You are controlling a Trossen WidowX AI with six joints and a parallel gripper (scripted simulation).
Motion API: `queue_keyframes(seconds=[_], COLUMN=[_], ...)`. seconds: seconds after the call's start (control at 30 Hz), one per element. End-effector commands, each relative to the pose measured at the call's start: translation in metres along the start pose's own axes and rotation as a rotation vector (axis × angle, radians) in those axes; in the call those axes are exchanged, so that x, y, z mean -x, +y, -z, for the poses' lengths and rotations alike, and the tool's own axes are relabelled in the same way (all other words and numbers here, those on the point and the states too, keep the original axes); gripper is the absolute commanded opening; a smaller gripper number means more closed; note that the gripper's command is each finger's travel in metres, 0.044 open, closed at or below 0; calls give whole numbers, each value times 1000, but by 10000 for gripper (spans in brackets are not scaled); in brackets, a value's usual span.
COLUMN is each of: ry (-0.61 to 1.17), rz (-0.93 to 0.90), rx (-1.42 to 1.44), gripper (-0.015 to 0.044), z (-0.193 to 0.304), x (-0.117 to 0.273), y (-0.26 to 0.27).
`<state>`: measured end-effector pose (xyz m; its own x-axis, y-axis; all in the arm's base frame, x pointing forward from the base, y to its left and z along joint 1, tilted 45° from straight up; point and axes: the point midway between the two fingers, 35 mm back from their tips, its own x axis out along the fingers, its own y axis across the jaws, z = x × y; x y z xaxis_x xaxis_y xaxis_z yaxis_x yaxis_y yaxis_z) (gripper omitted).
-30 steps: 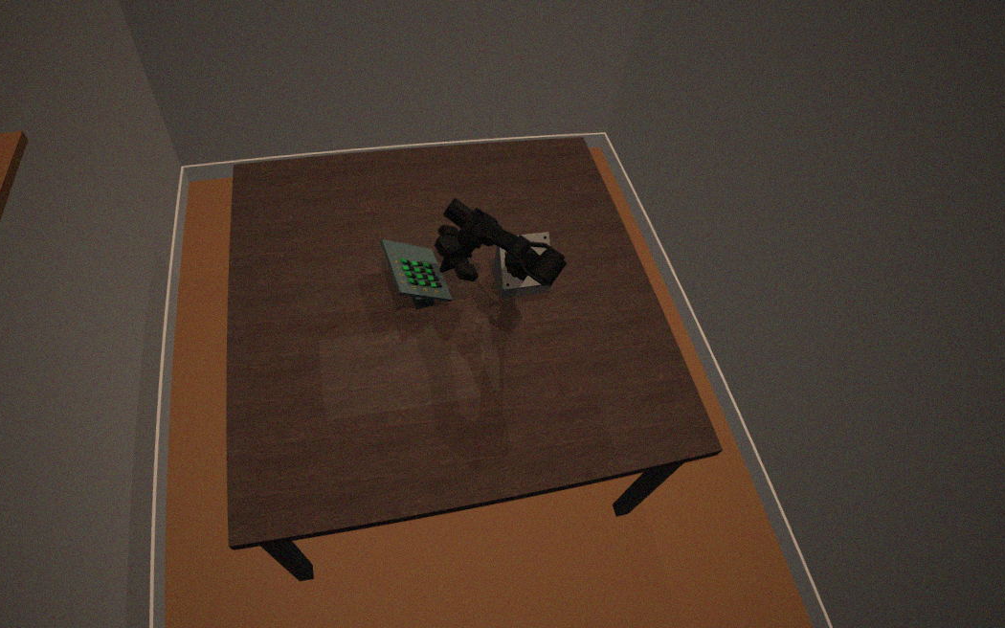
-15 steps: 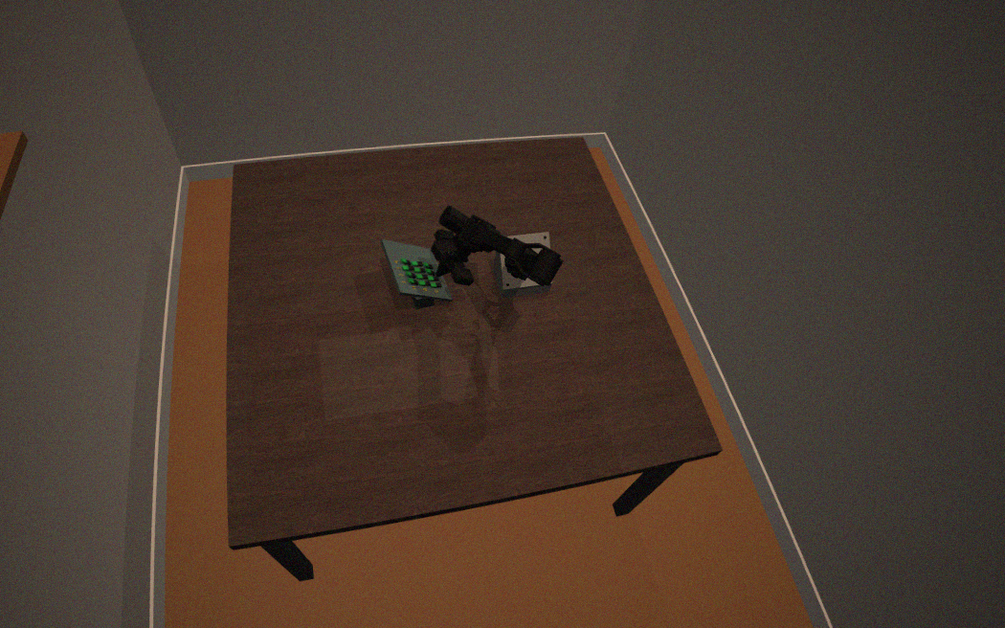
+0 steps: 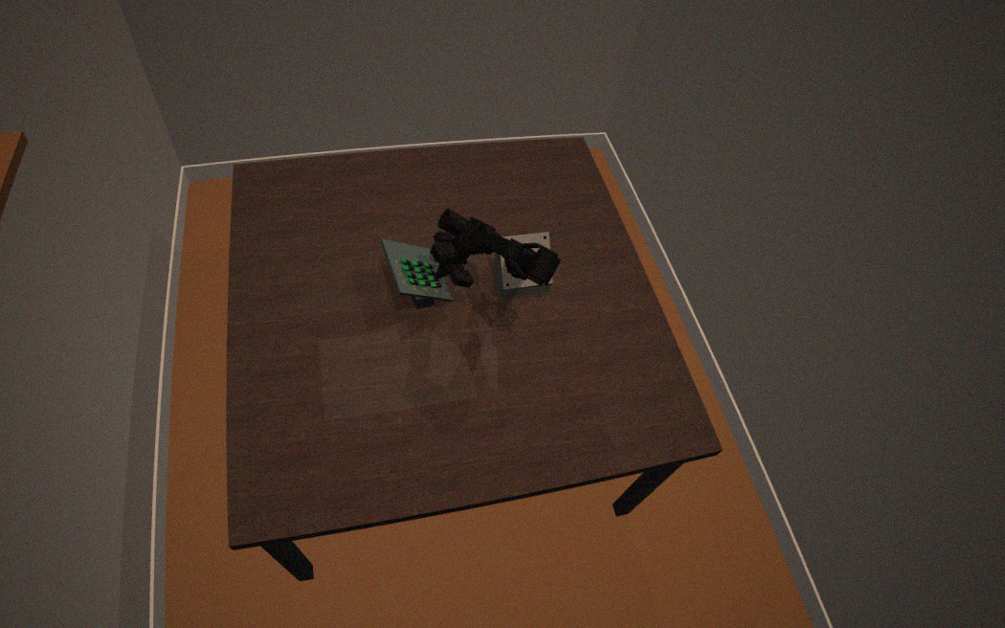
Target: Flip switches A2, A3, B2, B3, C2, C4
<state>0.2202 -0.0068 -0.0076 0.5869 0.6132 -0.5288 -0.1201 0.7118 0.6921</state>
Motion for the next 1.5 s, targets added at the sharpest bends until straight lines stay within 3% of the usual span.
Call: queue_keyframes(seconds=[0.0,1.47], ry=[3,3], rz=[4,4], rx=[-7,-7], gripper=[0,0], z=[1,1], x=[0,-5], y=[-1,-1])
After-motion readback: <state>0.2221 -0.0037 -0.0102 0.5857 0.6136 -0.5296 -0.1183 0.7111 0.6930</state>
